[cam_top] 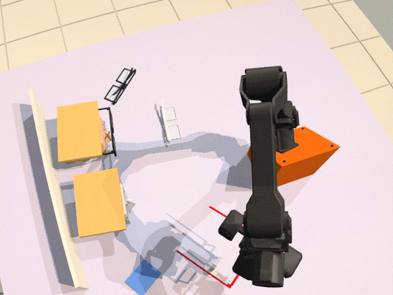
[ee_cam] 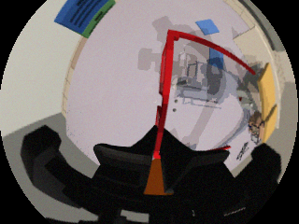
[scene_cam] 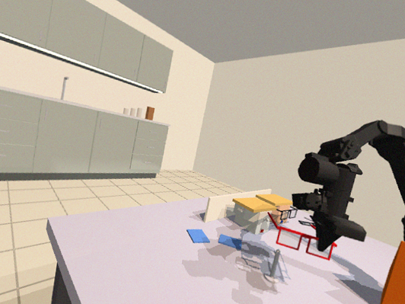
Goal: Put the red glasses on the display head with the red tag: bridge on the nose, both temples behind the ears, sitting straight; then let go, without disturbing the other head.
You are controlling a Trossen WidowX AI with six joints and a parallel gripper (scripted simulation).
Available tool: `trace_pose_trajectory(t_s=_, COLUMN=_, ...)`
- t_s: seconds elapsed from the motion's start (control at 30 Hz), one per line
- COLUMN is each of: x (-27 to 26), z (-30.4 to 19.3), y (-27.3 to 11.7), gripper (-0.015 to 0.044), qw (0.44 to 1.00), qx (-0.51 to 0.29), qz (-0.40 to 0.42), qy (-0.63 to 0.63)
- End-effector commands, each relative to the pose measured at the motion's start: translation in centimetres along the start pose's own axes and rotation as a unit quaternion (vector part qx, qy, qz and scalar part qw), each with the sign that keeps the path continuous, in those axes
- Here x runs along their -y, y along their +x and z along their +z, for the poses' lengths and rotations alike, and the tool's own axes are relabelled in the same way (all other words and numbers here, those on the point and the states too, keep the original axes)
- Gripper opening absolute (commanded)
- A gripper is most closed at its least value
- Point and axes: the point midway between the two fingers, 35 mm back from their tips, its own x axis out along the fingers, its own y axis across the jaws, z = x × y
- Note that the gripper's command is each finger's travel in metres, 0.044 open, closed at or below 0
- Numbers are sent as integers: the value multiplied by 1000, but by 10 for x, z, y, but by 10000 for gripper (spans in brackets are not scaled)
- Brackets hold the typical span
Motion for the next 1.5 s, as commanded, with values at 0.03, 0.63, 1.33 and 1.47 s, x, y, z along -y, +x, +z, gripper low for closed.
trace_pose_trajectory(t_s=0.03, x=16, z=1, y=-17, gripper=0, qw=999, qx=13, qz=18, qy=-24)
trace_pose_trajectory(t_s=0.63, x=88, z=-8, y=-65, gripper=0, qw=987, qx=73, qz=61, qy=-126)
trace_pose_trajectory(t_s=1.33, x=169, z=-44, y=-99, gripper=0, qw=957, qx=157, qz=65, qy=-233)
trace_pose_trajectory(t_s=1.47, x=182, z=-53, y=-103, gripper=0, qw=950, qx=172, qz=60, qy=-252)
